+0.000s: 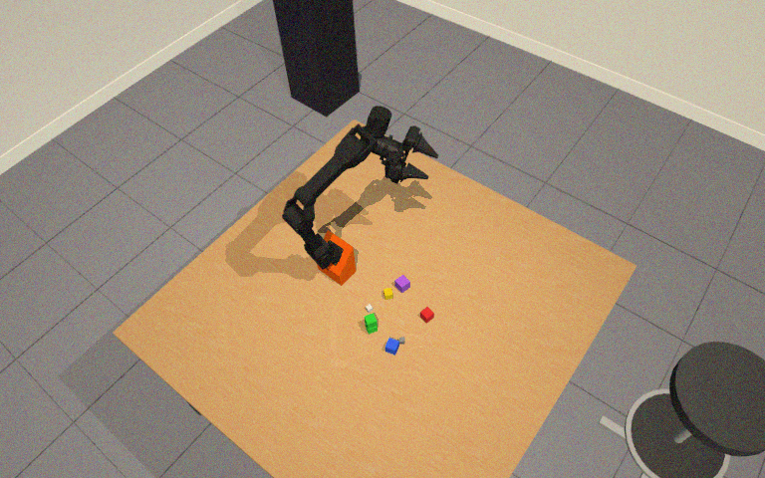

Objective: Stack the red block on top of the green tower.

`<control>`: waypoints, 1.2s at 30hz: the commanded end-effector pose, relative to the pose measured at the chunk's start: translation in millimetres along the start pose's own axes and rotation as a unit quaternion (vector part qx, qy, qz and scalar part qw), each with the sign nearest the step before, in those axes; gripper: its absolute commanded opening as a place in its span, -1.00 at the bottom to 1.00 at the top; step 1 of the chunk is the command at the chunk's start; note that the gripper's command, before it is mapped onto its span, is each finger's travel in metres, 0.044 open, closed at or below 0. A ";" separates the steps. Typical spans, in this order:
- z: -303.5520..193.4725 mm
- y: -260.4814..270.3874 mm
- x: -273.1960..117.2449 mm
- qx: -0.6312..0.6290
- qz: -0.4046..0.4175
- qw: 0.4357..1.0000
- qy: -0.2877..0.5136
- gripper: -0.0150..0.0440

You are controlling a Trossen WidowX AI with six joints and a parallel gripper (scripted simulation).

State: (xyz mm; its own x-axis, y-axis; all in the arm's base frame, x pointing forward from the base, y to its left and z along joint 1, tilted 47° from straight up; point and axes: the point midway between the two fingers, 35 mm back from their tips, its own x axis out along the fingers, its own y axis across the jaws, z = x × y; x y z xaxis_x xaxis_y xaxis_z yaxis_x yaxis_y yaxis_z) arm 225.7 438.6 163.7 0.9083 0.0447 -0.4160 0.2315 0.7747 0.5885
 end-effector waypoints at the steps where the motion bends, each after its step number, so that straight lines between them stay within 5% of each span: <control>1: 9.2 -27.0 39.3 -0.049 -0.056 0.997 0.000 1.00; 19: 90.3 -183.9 169.1 -0.268 -0.327 0.905 0.049 1.00; 36: 160.1 -349.0 196.5 -0.369 -0.515 0.732 0.249 1.00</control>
State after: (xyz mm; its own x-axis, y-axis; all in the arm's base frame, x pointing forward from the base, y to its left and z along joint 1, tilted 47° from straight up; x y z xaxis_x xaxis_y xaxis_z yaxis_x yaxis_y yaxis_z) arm 384.1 106.7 -1.7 0.2101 -0.7009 -0.6816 0.3617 0.7034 -0.6119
